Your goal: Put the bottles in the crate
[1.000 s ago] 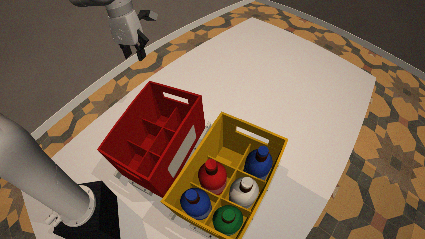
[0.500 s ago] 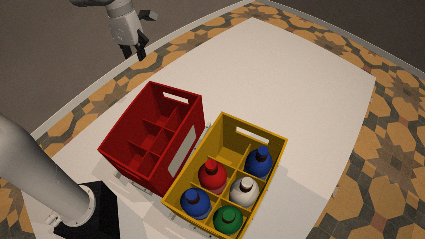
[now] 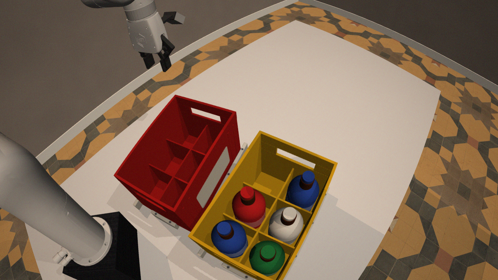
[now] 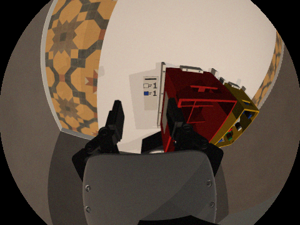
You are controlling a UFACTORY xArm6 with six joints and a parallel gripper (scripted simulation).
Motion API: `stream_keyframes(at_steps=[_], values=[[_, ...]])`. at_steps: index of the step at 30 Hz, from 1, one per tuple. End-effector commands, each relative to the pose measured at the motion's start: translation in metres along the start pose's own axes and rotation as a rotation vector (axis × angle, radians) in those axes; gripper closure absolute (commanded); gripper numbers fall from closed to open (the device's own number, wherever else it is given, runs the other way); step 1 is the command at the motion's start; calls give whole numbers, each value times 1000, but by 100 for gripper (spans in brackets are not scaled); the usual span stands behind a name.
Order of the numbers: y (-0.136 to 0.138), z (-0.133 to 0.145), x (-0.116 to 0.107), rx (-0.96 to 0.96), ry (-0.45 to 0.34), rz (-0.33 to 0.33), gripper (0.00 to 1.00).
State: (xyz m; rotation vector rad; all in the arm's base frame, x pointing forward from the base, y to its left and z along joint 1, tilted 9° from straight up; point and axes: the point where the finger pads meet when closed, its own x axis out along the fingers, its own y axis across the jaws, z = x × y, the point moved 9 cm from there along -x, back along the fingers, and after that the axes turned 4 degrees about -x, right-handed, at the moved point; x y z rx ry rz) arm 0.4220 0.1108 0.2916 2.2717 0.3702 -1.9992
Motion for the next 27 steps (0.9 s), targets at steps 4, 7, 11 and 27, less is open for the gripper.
stream_keyframes(at_steps=[4,7,11,27], values=[[0,-1,-2,0,4,0,35],[0,-1,-2,0,4,0,35],[0,-1,-2,0,4,0,35],[51,17,-13,98,4,0,35]])
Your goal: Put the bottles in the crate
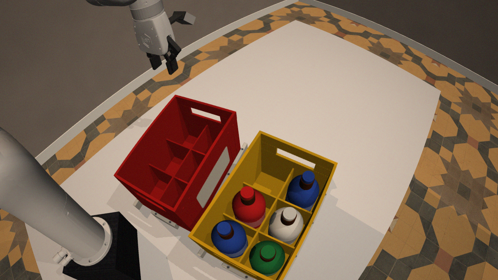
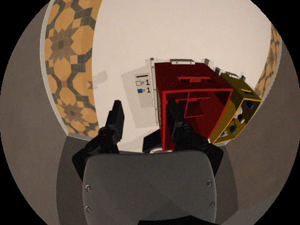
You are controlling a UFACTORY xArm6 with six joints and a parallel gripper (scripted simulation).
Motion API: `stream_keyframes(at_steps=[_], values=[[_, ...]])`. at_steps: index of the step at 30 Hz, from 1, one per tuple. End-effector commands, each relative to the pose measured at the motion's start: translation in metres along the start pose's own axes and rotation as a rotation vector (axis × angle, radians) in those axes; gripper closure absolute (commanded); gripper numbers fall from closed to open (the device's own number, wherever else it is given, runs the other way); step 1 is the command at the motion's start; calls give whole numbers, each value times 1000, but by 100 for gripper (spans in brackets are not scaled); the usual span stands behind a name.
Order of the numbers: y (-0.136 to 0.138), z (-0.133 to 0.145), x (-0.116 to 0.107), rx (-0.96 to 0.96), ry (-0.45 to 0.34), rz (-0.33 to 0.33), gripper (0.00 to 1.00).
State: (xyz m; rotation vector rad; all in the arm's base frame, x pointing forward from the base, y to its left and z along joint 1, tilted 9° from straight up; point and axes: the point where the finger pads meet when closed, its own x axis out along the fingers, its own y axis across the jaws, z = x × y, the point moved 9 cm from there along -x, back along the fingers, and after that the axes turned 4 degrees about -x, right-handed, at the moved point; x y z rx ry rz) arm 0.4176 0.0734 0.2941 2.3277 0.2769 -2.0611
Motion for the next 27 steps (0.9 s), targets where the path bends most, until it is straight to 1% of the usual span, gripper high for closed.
stream_keyframes(at_steps=[1,7,9,24,26,27], values=[[21,4,-6,0,4,-1,35],[50,11,-12,0,4,0,35],[50,11,-12,0,4,0,35],[121,29,-27,0,4,0,35],[121,29,-27,0,4,0,35],[126,30,-29,0,4,1,35]])
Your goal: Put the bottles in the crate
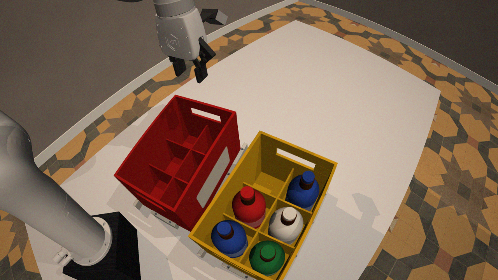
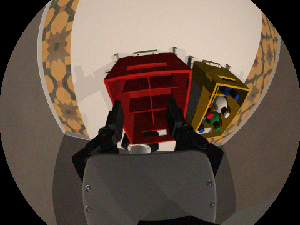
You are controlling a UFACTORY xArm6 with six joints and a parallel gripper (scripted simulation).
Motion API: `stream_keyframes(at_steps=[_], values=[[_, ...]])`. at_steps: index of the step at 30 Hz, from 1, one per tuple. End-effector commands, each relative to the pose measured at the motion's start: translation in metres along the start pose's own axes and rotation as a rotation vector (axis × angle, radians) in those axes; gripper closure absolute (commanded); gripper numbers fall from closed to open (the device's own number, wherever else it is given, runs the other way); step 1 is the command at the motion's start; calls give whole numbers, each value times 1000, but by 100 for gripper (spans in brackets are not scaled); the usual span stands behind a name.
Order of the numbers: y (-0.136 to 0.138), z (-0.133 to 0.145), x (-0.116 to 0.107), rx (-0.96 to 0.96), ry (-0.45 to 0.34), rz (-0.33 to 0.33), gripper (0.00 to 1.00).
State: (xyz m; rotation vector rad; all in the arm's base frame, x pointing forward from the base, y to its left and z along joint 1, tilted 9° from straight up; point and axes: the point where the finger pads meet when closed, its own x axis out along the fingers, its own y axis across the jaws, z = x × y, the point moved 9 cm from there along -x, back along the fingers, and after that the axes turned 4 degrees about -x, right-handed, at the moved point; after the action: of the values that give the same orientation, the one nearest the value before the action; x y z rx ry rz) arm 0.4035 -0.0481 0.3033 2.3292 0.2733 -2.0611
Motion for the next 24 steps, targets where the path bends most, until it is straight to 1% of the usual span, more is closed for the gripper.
stream_keyframes(at_steps=[1,14,16,24], values=[[14,2,-4,-3,3,-1,35],[76,17,-18,-3,3,0,35],[76,17,-18,-3,3,0,35],[114,27,-26,-3,3,0,35]])
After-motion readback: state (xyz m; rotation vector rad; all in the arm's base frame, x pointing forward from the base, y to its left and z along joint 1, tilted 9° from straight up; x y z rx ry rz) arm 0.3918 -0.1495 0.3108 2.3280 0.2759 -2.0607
